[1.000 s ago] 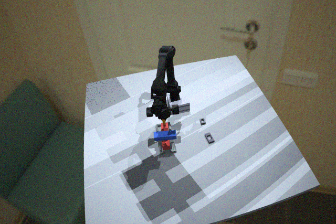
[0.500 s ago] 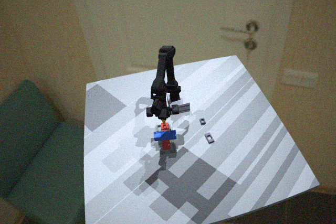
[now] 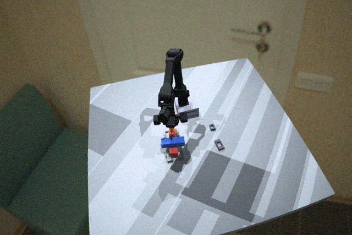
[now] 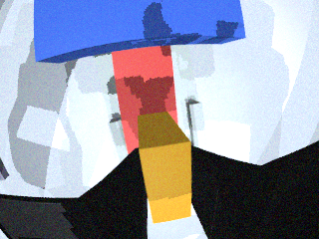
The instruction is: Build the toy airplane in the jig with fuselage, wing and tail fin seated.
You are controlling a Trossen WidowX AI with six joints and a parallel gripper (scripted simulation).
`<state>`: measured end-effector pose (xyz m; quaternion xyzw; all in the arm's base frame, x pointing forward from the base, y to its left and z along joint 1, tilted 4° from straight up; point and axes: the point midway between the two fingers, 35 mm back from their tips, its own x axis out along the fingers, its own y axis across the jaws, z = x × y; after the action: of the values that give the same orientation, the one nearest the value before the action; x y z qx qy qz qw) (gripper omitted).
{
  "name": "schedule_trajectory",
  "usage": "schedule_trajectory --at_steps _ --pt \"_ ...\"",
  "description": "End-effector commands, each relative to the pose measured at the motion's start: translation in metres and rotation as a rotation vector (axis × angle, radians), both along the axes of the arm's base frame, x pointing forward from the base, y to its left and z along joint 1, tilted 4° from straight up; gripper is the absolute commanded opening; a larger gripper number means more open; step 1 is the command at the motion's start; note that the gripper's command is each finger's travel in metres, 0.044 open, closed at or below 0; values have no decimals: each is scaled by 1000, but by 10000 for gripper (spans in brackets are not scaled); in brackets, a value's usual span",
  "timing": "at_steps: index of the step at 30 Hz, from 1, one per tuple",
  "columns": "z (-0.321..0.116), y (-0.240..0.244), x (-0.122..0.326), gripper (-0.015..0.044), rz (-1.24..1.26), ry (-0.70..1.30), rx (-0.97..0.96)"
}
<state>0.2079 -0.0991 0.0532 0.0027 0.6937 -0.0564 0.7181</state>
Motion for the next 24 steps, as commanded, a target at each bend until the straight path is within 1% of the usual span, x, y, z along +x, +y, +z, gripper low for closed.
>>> schedule_trajectory --at_steps 1,10,15,16,20,22,24 --pt "-8 0 -1 65 4 5 1" --pt "-22 -1 -1 65 4 5 1" --pt "-23 -1 -1 65 4 5 1" --pt "-21 -1 -1 78 0 3 1" --pt "-21 -1 -1 51 0 3 1" --pt "-21 -1 -1 0 0 3 1" --pt "-21 -1 -1 0 0 3 1"
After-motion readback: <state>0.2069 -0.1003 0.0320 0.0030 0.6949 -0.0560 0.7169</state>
